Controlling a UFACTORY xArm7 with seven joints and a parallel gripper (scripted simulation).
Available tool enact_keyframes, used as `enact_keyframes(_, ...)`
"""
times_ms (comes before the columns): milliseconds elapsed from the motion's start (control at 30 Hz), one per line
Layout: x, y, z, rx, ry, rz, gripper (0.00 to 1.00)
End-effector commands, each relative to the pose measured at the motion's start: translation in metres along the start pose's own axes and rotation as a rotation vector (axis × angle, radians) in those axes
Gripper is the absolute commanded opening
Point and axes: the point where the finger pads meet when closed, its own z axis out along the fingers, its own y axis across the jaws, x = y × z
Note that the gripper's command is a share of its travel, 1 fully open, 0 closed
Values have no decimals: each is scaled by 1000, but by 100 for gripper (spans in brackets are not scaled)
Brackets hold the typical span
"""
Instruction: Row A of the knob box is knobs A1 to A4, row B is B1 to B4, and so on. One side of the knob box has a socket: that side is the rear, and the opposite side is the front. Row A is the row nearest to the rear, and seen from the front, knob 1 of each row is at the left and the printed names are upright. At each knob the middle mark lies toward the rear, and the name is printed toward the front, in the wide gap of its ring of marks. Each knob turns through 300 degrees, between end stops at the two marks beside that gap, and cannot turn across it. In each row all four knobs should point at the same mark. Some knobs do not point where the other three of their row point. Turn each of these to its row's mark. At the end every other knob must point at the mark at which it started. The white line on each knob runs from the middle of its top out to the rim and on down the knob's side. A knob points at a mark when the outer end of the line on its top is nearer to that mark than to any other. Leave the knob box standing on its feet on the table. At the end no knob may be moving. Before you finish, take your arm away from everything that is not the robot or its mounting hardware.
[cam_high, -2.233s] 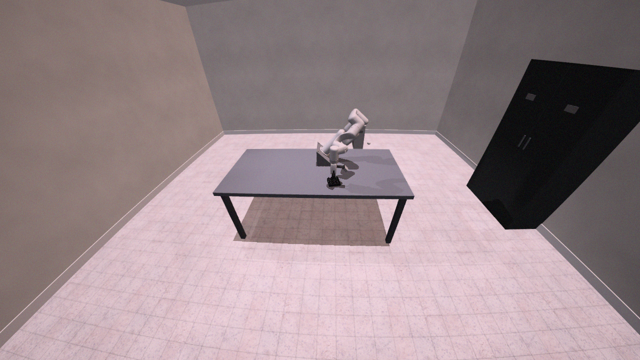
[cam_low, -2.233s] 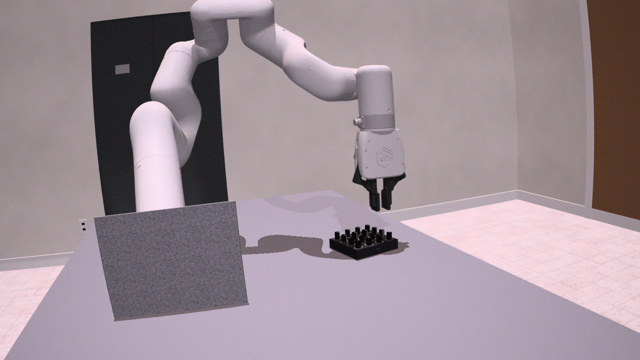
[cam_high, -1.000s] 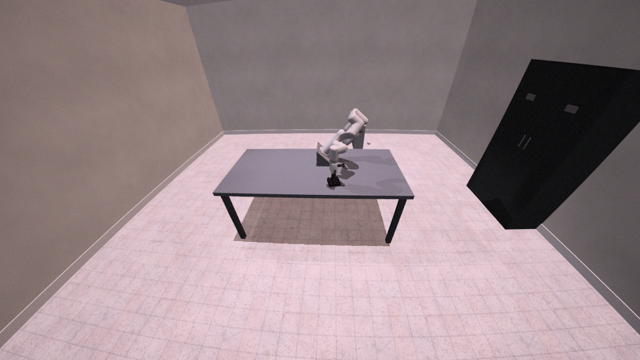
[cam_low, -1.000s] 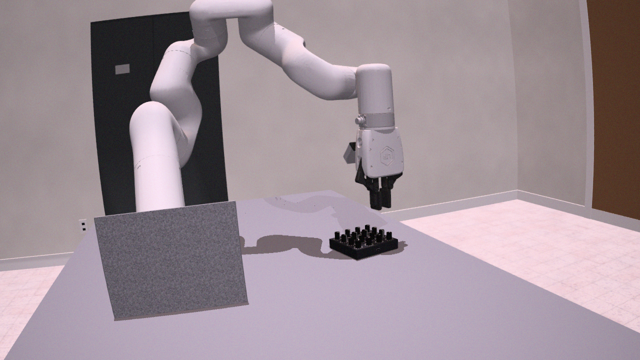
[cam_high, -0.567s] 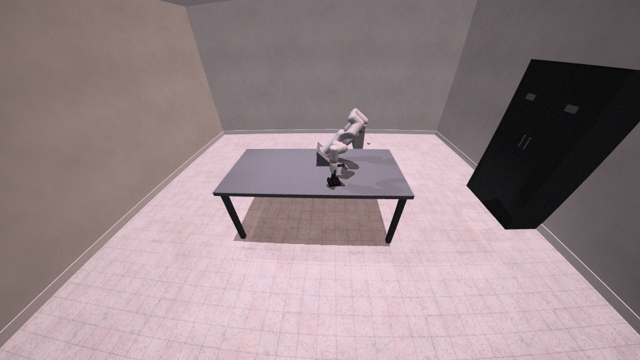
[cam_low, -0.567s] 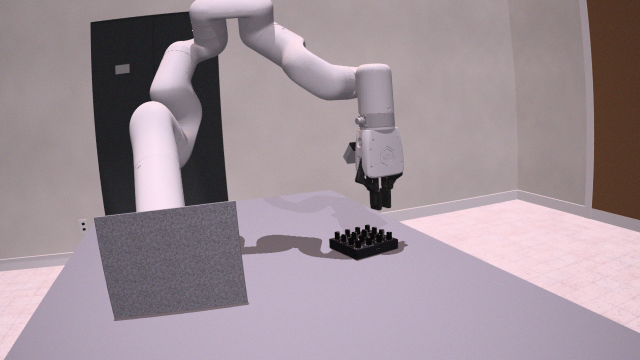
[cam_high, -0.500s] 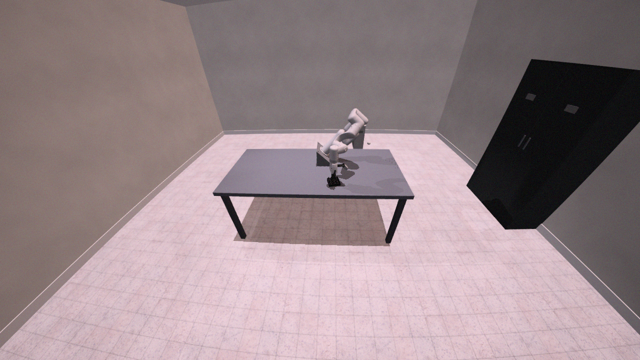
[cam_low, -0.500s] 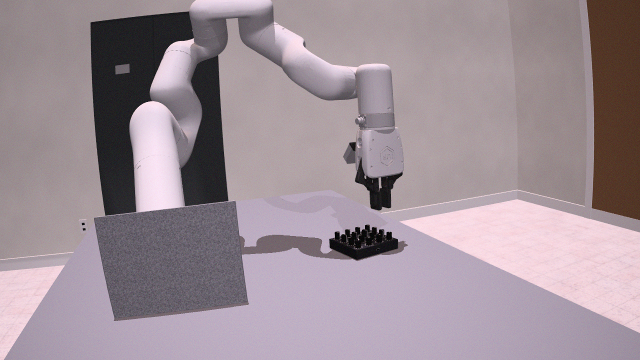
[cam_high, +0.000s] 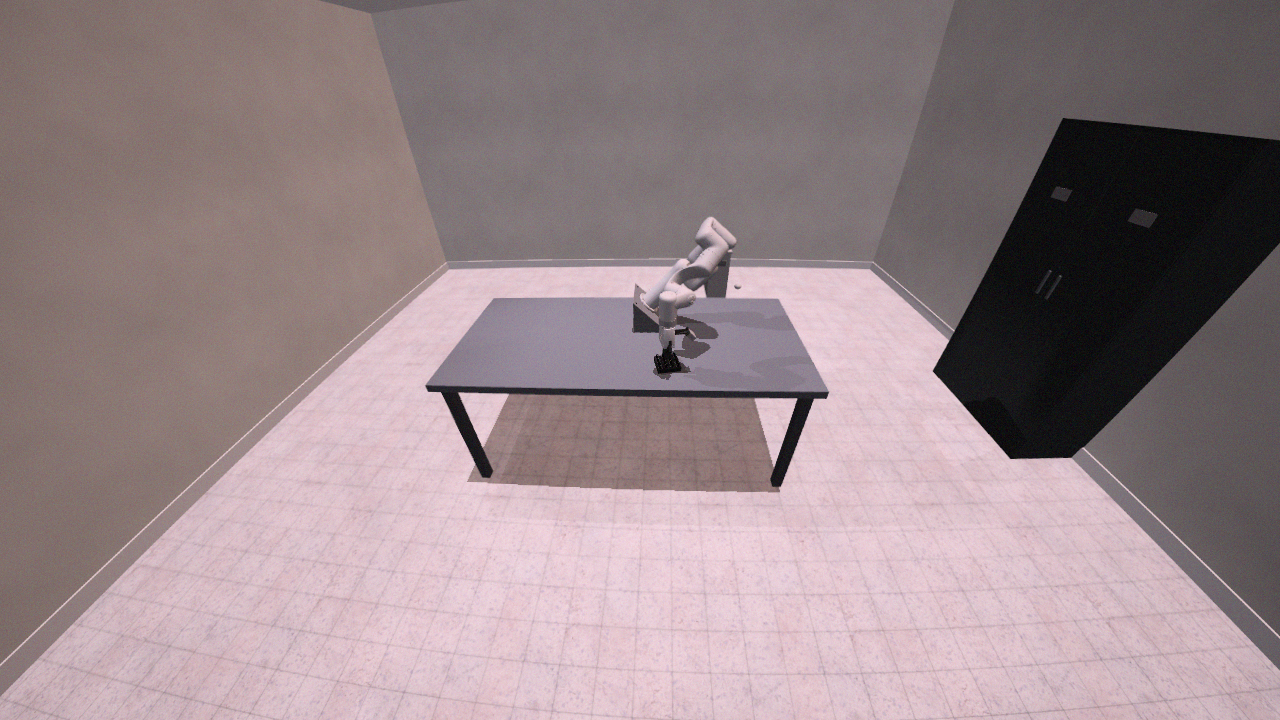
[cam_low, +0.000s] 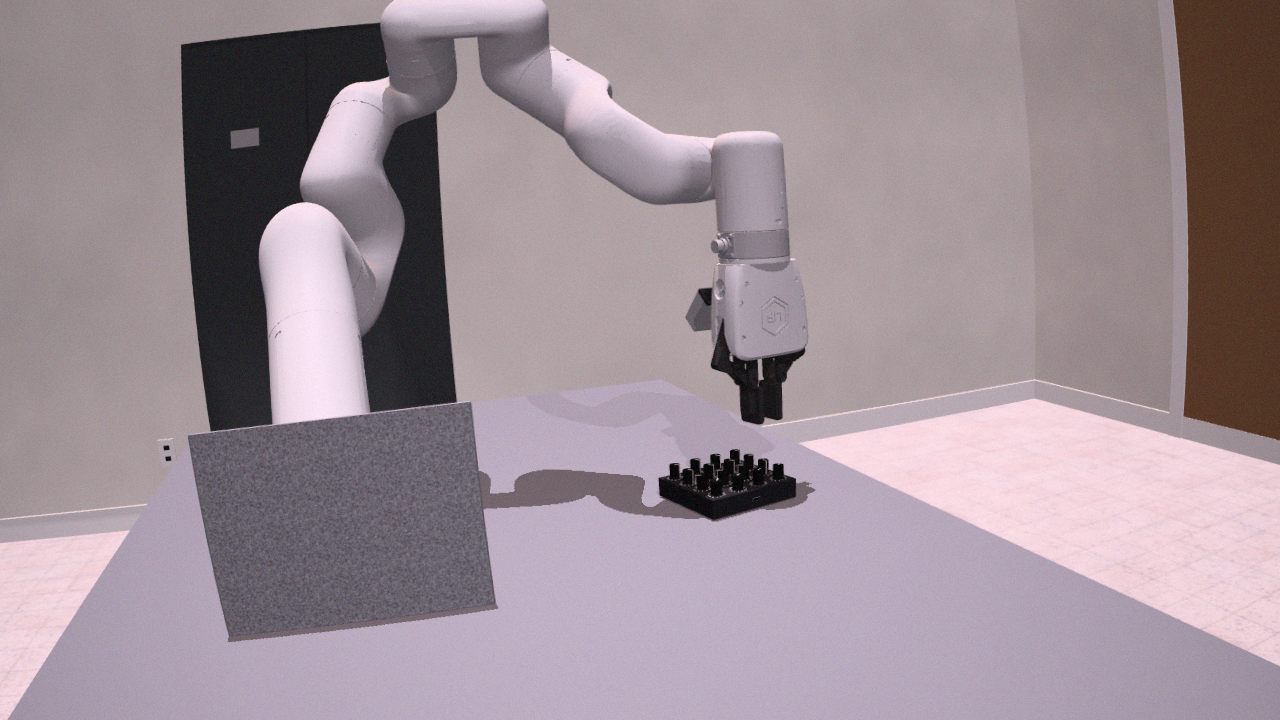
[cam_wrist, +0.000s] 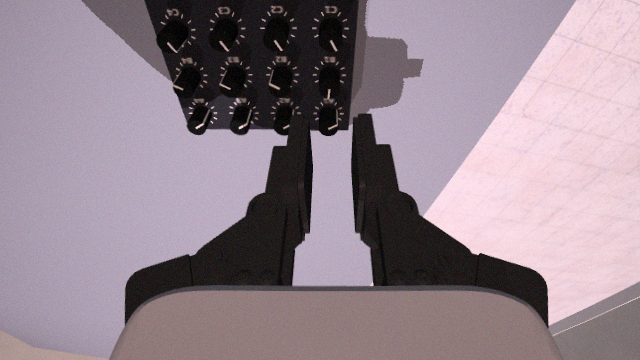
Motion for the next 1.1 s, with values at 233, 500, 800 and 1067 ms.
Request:
enact_keyframes(233,-1,1,13,-4,-2,-2,19)
enact_keyframes(500,-2,1,22,-4,-2,-2,19)
enact_keyframes(800,-2,0,33,-4,-2,-2,19)
enact_keyframes(1067,-2,0,37,-4,-2,-2,19)
